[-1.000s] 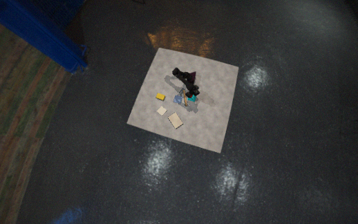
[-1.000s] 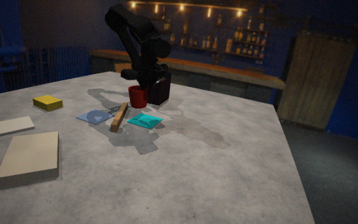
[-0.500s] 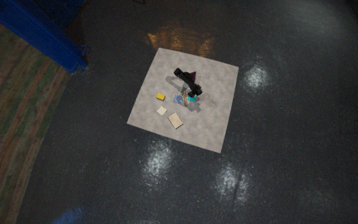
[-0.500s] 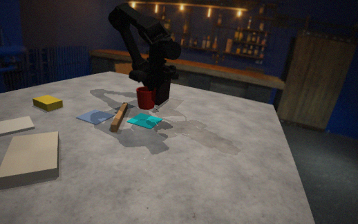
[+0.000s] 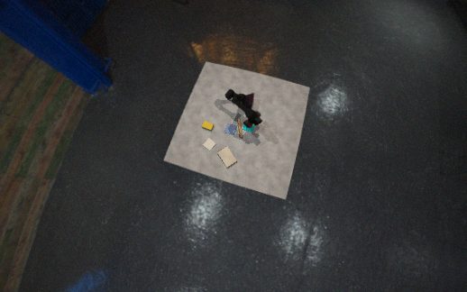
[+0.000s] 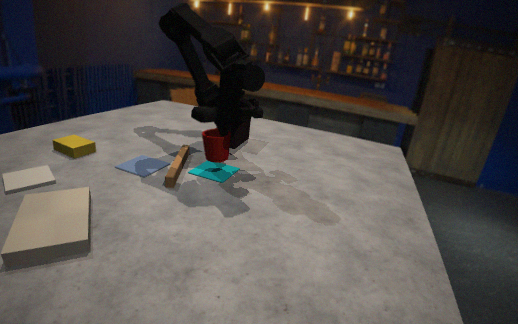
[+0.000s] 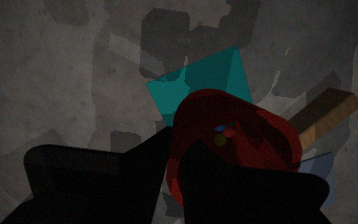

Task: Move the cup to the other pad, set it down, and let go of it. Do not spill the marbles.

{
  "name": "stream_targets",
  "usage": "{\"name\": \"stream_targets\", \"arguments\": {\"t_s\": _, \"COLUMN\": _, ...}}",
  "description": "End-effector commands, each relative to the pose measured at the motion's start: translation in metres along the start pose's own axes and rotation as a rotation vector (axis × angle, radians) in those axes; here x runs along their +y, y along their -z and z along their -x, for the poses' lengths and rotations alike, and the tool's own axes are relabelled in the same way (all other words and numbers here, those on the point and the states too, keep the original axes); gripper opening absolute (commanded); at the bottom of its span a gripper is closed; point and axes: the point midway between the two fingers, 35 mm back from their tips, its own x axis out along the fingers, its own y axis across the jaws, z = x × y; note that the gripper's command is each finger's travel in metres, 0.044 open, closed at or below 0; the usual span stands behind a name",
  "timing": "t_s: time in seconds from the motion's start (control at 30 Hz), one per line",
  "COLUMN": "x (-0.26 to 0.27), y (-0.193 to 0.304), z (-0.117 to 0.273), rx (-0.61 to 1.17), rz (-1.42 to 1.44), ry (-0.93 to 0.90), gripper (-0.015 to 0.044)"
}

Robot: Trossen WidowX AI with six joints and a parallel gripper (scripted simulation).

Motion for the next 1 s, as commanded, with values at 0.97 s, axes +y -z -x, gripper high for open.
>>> {"name": "stream_targets", "arguments": {"t_s": 0.97, "x": 0.000, "y": 0.001, "z": -0.028, "rx": 0.002, "rz": 0.000, "ry": 0.001, "gripper": 0.0000}}
